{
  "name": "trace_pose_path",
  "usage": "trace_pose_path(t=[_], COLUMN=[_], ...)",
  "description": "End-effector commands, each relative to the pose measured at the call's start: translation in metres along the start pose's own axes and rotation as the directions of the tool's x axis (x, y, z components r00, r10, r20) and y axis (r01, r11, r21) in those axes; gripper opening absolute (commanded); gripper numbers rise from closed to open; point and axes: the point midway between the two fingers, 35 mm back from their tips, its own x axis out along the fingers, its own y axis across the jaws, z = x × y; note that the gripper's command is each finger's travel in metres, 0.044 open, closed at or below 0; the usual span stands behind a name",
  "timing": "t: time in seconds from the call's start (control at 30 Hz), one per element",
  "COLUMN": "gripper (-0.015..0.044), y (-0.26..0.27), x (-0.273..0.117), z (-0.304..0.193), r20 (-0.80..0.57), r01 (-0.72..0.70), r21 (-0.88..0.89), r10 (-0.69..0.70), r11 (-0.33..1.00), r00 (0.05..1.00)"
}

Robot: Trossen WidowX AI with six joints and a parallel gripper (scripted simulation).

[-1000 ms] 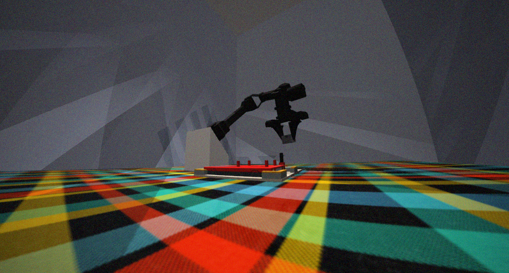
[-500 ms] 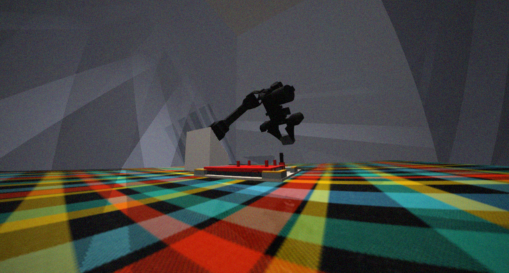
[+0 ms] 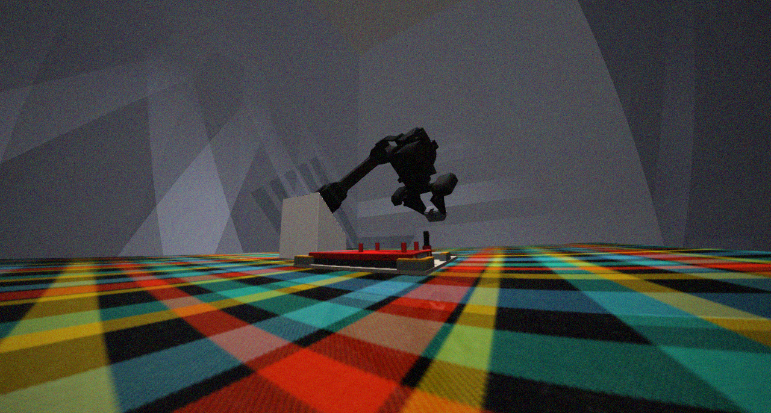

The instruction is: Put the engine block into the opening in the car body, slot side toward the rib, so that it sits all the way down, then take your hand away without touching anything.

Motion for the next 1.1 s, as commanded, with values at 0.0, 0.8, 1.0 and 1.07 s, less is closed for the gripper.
trace_pose_path(t=[0.0, 0.8, 1.0, 1.07], gripper=[0.0000, 0.0000, 0.0000, 0.0000], y=[0.000, -0.004, -0.006, -0.008], x=[0.005, 0.048, 0.049, 0.051], z=[-0.005, -0.046, -0.069, -0.081], r20=[0.019, -0.008, -0.037, -0.057], r01=[-0.005, -0.131, -0.142, -0.143], r21=[-0.004, -0.006, 0.005, 0.011], r10=[0.005, 0.131, 0.142, 0.143], r11=[1.000, 0.991, 0.990, 0.990], r00=[1.000, 0.991, 0.989, 0.988])
